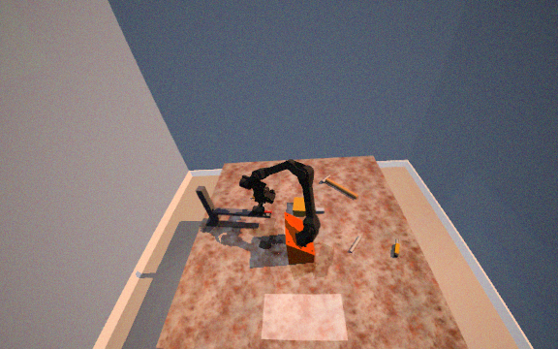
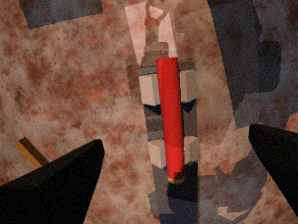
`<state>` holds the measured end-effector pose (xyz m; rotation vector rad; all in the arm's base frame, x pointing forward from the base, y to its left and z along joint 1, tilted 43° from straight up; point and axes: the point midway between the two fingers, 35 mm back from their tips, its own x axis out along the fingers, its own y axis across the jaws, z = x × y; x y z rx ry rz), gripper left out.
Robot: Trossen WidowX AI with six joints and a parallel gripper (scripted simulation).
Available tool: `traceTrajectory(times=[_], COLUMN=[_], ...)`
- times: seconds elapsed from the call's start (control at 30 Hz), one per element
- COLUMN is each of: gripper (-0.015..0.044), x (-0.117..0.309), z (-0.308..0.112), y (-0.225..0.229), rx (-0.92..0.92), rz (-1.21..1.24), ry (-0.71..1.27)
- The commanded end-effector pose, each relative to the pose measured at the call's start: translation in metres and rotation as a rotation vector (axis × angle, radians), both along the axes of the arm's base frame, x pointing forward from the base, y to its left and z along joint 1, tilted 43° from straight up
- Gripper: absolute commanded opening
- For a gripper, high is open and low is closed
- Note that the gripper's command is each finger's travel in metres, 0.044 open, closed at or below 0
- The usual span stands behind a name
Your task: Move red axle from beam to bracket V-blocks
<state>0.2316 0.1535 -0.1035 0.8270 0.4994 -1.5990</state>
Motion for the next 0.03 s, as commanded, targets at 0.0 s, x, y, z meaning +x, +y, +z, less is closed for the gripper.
traceTrajectory(times=[0.0], gripper=[0.0440], x=[0.0002], z=[-0.0003], y=[0.0001], rx=[0.001], rz=[0.002], ry=[0.000])
